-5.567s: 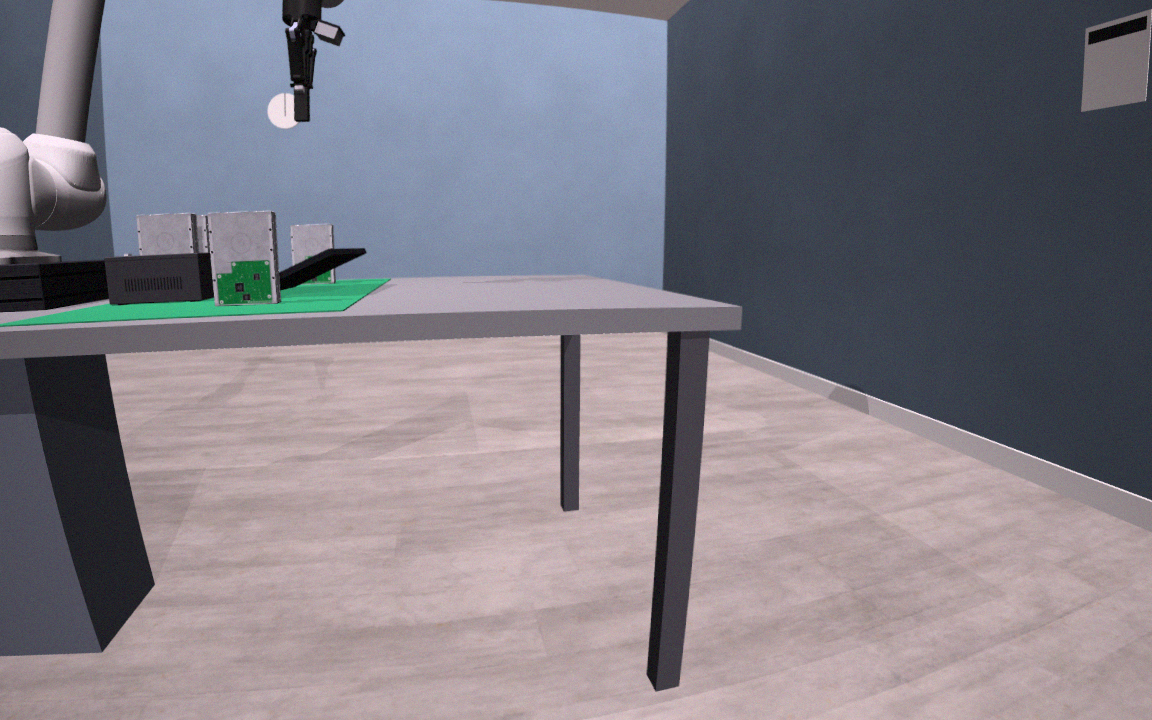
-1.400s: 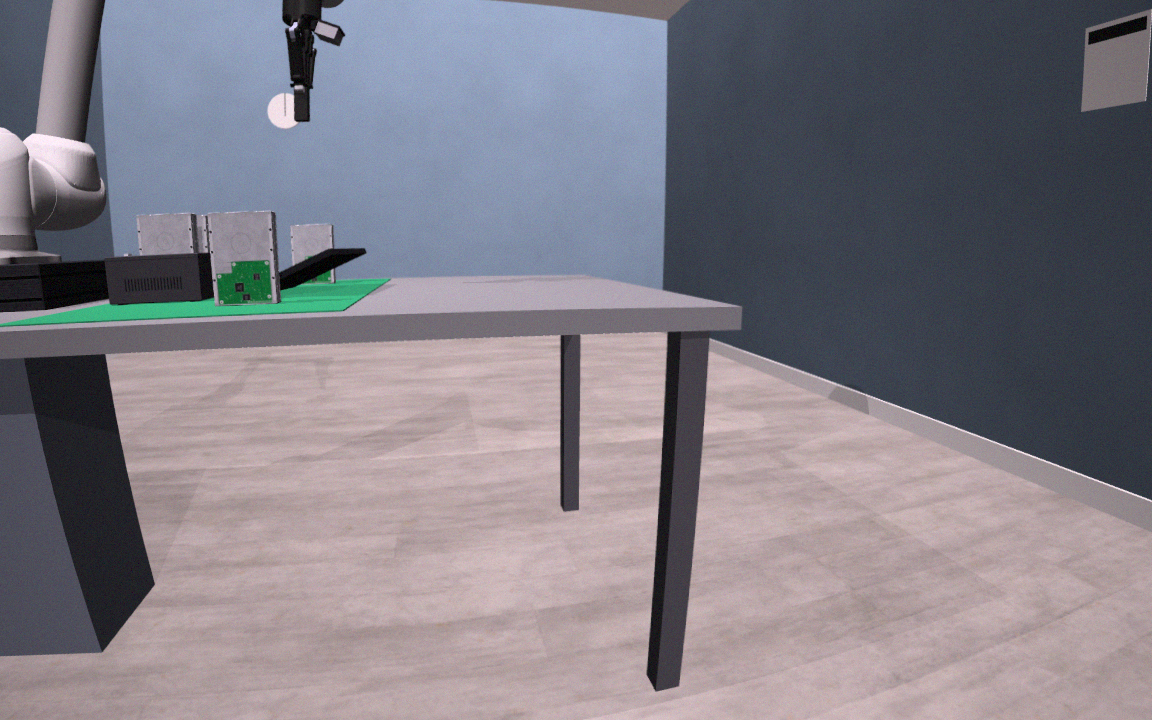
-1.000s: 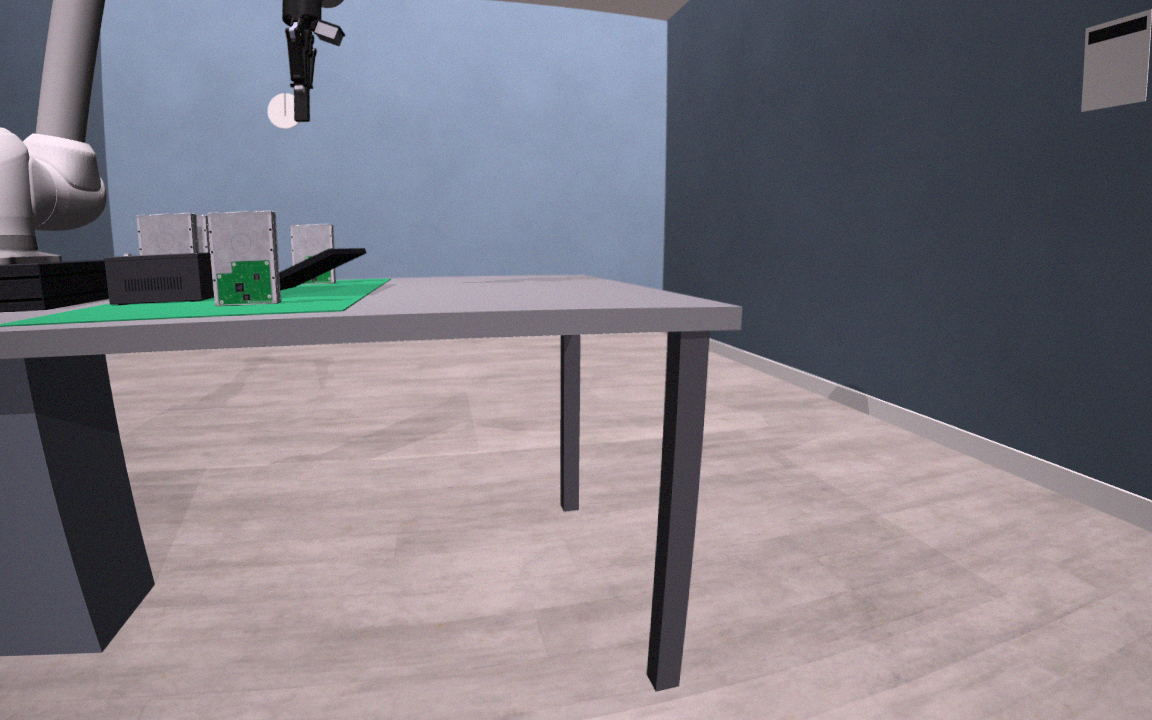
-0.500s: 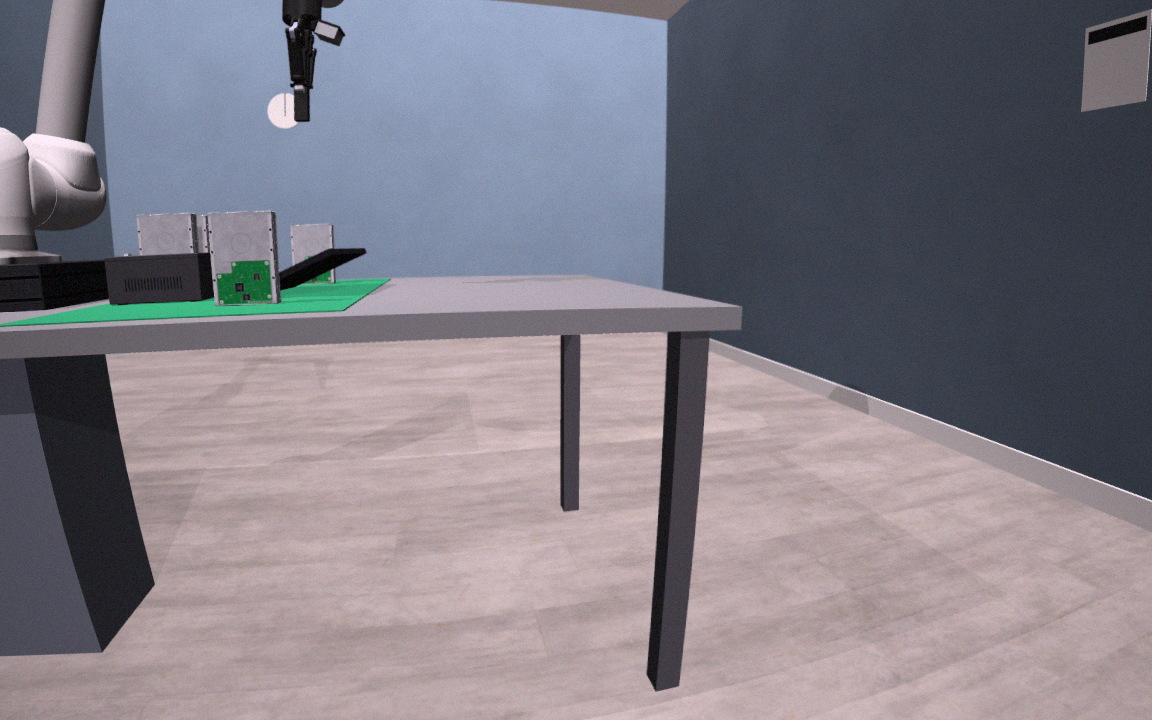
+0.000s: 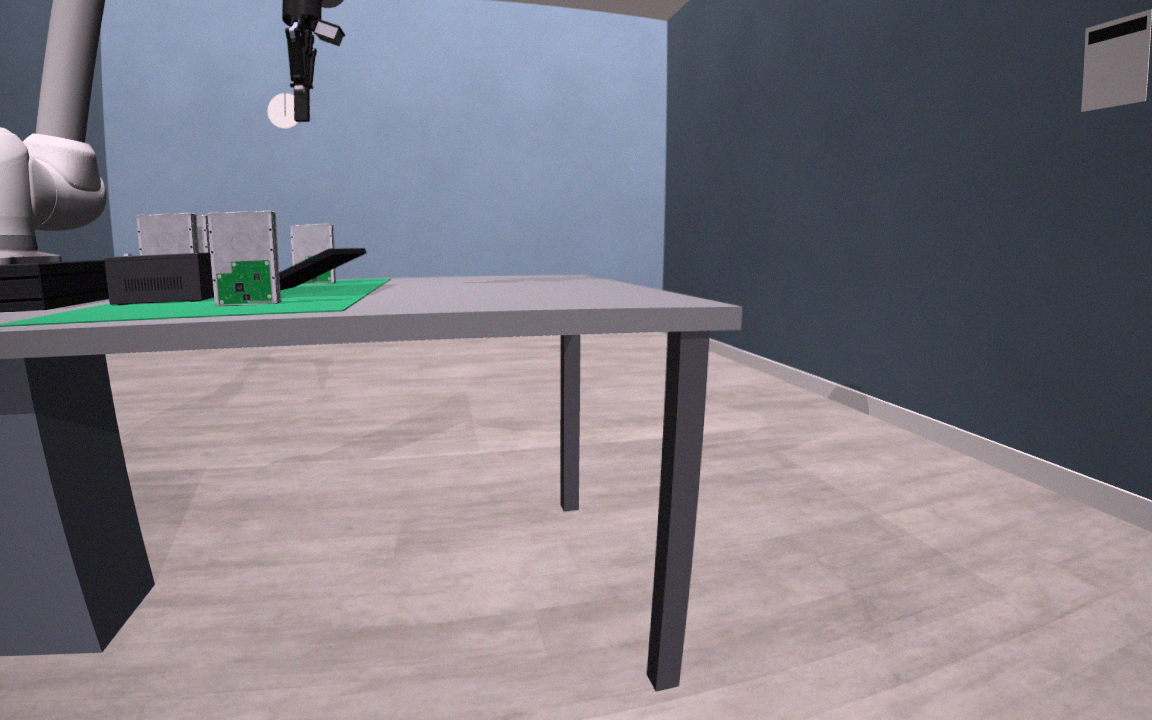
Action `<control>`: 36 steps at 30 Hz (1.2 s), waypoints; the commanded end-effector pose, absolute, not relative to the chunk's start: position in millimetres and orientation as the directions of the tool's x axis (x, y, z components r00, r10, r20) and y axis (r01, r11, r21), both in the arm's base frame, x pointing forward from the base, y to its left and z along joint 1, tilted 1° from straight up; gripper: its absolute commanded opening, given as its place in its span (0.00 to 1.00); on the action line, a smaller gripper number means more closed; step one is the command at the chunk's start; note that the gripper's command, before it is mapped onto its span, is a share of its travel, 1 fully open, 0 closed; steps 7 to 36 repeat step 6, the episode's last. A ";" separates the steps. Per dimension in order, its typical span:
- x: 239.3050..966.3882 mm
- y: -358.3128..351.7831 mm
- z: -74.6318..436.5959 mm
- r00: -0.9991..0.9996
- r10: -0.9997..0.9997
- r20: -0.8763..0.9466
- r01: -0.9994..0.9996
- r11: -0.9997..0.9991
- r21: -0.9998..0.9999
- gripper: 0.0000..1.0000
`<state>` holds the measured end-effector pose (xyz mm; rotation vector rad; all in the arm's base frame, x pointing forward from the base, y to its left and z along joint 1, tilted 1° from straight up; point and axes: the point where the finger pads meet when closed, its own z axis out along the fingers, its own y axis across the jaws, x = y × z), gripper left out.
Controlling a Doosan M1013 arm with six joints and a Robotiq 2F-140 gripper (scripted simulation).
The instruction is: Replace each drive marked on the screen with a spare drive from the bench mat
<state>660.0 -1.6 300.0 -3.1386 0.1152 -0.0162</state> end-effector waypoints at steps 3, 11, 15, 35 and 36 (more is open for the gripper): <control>660.3 -1.5 301.1 0.997 -0.073 0.012 -0.073 -0.997 -0.002 0.10; 660.3 -1.5 301.1 0.997 -0.073 0.012 -0.073 -0.997 -0.002 0.10; 660.3 -1.5 301.1 0.997 -0.073 0.012 -0.073 -0.997 -0.002 0.10; 660.3 -1.5 301.1 0.997 -0.073 0.012 -0.073 -0.997 -0.002 0.10; 660.3 -1.5 301.1 0.997 -0.073 0.012 -0.073 -0.997 -0.002 0.10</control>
